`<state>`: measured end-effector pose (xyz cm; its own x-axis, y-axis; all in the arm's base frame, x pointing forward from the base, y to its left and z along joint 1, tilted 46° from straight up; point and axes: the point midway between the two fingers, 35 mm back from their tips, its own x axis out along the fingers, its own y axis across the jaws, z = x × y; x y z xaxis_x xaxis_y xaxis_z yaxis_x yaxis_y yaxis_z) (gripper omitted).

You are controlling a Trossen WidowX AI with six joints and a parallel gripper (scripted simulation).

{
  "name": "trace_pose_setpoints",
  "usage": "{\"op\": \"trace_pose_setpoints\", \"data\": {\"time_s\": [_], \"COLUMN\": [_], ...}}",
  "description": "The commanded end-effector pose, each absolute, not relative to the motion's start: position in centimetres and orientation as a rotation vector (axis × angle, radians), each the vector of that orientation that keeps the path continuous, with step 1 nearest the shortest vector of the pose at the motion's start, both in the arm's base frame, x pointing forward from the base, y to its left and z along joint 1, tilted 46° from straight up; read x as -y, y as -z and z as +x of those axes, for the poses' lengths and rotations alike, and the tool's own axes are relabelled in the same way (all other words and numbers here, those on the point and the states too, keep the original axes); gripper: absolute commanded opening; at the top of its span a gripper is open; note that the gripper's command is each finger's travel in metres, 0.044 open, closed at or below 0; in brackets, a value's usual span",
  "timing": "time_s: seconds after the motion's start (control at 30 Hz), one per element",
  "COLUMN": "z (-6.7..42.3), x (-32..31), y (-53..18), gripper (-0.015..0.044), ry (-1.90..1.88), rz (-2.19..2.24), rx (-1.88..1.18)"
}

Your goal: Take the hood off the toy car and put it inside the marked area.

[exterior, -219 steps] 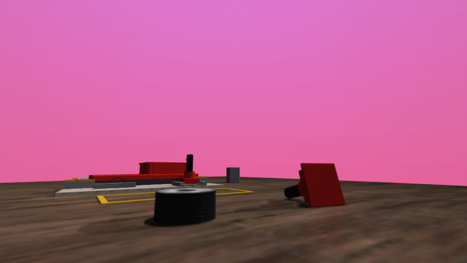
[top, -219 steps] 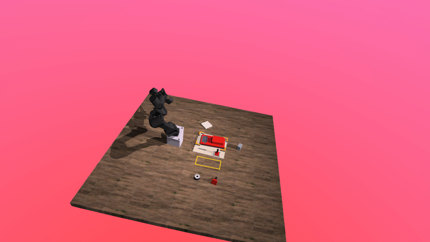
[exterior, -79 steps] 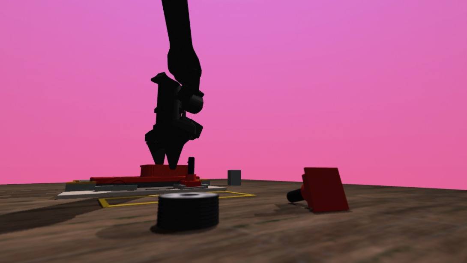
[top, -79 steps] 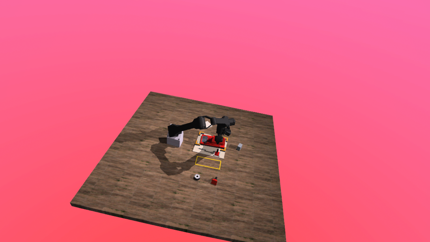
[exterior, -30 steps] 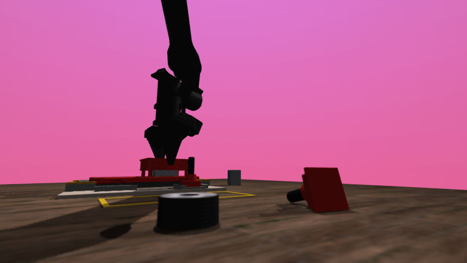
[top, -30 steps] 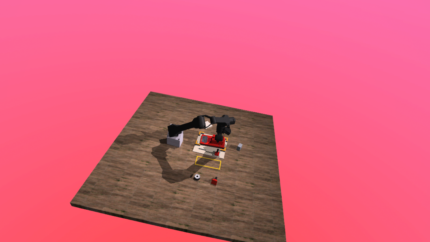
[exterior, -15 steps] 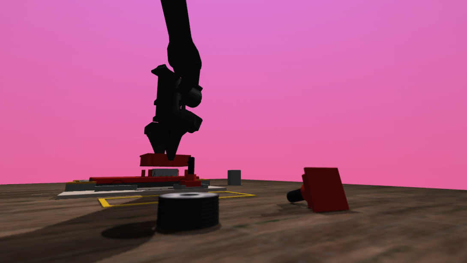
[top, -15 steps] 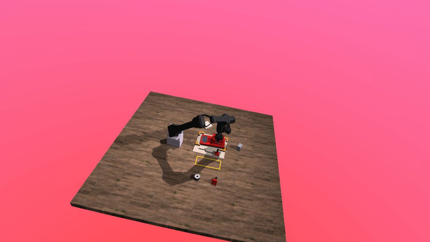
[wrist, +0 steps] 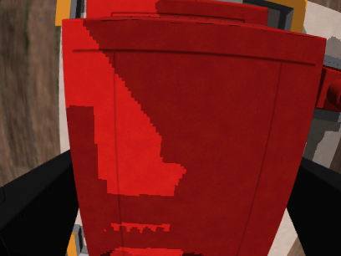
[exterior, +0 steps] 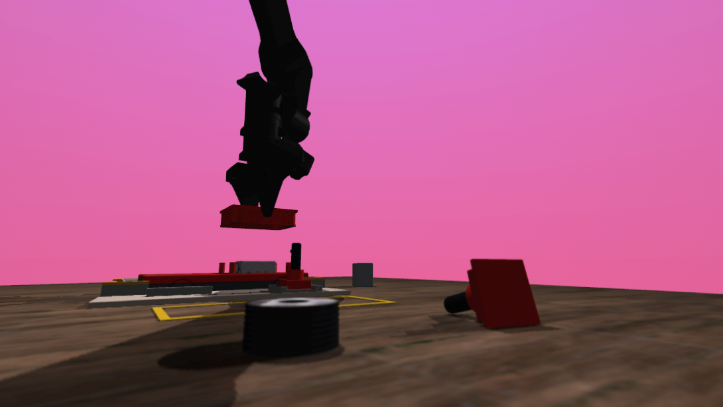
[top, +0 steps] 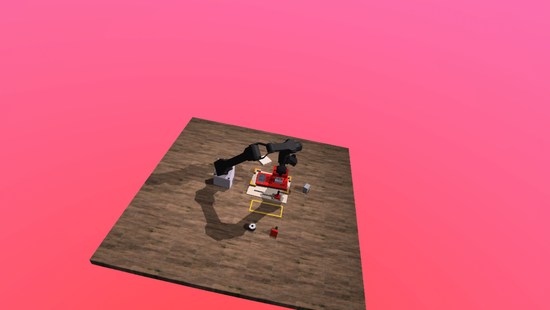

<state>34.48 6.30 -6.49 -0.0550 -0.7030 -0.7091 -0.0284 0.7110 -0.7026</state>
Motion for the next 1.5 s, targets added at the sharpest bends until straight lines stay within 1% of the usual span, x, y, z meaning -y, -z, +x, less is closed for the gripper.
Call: {"op": "trace_pose_setpoints", "data": {"time_s": [0.0, 0.6, 1.23, 1.47], "z": [34.5, 34.4, 30.9, 30.5], "x": [-5.4, 1.4, 8.4, 9.0], "y": [6.0, -2.0, -9.2, -9.7], "gripper": [0.0, 0.0, 0.0, 0.0], "ry": [0.613, 0.601, 0.62, 0.623], "rz": [-0.622, -0.611, -0.618, -0.619], "rx": [-1.556, -1.554, -1.55, -1.55]}}
